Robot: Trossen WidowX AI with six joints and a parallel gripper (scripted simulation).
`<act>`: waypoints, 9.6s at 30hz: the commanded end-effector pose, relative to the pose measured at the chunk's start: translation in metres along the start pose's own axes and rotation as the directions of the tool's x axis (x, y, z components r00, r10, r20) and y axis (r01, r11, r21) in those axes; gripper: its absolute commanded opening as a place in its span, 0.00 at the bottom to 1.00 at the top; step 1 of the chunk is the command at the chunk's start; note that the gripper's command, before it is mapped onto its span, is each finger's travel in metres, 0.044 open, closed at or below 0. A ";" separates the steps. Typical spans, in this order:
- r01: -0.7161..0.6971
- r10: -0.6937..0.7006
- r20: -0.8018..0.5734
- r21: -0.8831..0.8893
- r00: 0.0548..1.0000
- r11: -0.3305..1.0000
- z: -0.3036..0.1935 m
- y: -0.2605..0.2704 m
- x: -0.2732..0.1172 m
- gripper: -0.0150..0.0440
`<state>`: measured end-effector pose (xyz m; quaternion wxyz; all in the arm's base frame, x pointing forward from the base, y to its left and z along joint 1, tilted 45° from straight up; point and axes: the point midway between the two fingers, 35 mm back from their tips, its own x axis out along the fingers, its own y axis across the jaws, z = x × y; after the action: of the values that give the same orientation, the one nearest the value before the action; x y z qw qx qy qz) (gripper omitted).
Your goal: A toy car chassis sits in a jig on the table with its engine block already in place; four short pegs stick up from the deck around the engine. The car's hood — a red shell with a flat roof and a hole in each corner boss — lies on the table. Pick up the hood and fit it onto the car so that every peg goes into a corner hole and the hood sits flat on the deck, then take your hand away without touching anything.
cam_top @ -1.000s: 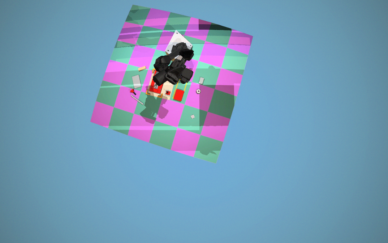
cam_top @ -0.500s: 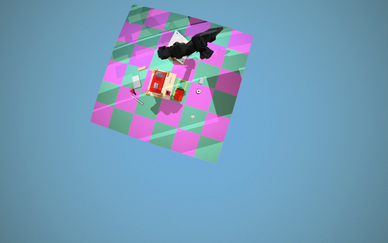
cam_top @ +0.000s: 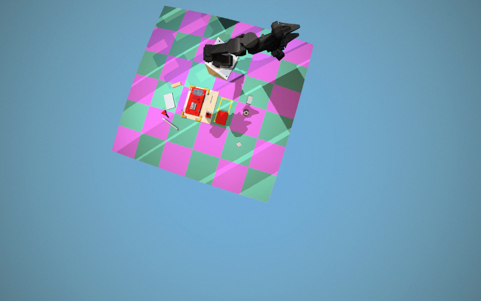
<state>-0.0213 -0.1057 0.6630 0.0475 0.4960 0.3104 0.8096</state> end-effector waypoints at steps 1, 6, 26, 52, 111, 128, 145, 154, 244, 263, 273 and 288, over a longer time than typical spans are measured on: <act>0.124 -0.123 0.032 -0.061 0.992 0.990 0.005 -0.046 0.027 1.00; 0.251 -0.243 0.081 -0.113 0.967 0.961 0.017 -0.096 0.047 1.00; 0.768 -0.684 0.351 -0.245 0.639 0.592 0.115 -0.293 0.043 1.00; 0.997 -0.840 0.540 -0.016 -0.057 -0.078 0.275 -0.397 -0.173 1.00; 0.822 -0.910 0.213 0.534 -0.357 -0.198 0.230 -0.360 -0.540 1.00; 0.823 -0.910 0.213 0.533 -0.357 -0.197 0.232 -0.371 -0.544 1.00; 0.823 -0.910 0.214 0.533 -0.356 -0.196 0.235 -0.383 -0.548 1.00; 0.823 -0.910 0.214 0.533 -0.355 -0.196 0.236 -0.389 -0.550 1.00; 0.825 -0.911 0.213 0.530 -0.352 -0.195 0.224 -0.342 -0.531 0.25; 0.817 -0.909 0.201 0.536 -0.366 -0.210 0.206 -0.316 -0.556 0.25; 0.815 -0.906 0.193 0.534 -0.377 -0.225 0.171 -0.300 -0.610 0.25; 0.824 -0.908 0.198 0.521 -0.370 -0.222 0.106 -0.286 -0.675 0.25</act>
<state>0.3454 -0.0738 0.0291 0.7043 0.2692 0.6080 0.2485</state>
